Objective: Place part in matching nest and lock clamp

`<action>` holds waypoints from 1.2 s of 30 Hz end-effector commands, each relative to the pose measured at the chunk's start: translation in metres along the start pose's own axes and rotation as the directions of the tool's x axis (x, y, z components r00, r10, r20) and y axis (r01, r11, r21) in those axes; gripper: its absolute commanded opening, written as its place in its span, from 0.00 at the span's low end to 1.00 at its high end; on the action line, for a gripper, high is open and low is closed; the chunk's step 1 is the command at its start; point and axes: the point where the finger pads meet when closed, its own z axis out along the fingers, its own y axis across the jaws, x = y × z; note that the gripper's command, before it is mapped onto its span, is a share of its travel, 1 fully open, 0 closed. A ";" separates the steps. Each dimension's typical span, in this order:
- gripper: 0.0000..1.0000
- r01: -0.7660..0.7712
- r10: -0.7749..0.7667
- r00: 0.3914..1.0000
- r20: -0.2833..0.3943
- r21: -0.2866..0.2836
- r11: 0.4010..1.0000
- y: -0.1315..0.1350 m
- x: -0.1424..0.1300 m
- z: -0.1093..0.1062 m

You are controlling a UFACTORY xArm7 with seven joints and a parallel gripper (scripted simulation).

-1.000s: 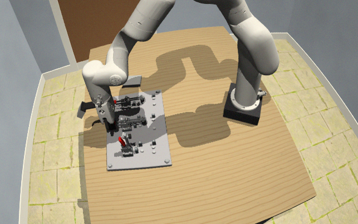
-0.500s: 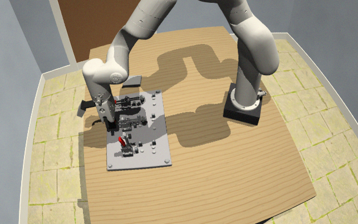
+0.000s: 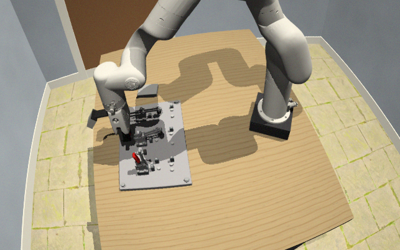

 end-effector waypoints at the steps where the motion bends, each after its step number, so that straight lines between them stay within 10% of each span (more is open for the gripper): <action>1: 0.00 0.000 0.000 1.000 -0.004 0.000 1.000 0.000 -0.002 -0.005; 36: 0.00 0.000 0.000 1.000 -0.004 0.000 1.000 0.000 -0.031 -0.016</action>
